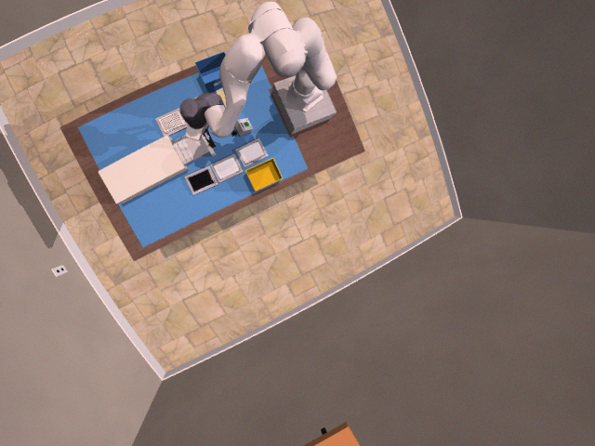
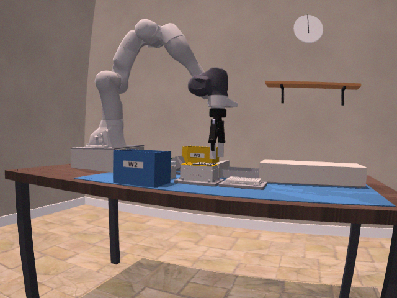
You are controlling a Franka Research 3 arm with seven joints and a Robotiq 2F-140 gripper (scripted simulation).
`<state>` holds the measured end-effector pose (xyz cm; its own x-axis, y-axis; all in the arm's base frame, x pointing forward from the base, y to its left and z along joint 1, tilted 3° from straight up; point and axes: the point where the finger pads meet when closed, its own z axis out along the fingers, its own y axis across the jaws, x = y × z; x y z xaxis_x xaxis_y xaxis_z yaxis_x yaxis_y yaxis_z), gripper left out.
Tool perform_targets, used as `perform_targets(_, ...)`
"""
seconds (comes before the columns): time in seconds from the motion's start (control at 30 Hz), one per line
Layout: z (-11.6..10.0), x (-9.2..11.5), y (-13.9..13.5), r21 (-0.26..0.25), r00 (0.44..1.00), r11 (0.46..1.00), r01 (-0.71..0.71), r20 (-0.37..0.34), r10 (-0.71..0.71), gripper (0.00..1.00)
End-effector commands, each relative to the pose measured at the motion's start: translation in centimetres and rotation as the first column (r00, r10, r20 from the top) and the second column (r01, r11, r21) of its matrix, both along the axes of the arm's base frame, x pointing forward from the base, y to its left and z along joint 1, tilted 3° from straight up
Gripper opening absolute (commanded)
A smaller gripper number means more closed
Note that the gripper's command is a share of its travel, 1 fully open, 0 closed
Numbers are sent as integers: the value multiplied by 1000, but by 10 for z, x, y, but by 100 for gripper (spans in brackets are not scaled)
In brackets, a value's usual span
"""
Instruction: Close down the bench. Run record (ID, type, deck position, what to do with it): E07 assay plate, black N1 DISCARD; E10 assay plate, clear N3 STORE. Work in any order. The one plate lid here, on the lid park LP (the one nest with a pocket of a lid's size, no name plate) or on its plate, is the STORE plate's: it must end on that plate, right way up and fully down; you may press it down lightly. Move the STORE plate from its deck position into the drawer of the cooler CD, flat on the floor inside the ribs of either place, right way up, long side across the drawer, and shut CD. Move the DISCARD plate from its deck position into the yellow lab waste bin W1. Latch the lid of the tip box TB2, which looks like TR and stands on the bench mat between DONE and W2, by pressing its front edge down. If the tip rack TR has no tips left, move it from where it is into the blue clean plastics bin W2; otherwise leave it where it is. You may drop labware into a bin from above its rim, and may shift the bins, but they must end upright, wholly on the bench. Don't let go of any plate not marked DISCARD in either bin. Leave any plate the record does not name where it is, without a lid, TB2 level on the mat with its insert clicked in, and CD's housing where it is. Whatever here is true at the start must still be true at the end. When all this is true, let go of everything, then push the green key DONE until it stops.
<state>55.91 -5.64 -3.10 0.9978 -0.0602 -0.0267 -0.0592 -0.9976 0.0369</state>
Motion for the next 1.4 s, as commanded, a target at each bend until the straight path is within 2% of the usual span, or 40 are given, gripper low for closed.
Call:
perform_targets(0.0, 2, -4, 1, -1, 1000, 1000, 3, -10, -3, 87)
perform_targets(1.37, 51, -2, 2, -1, 1000, 1000, 3, -10, -3, 87)
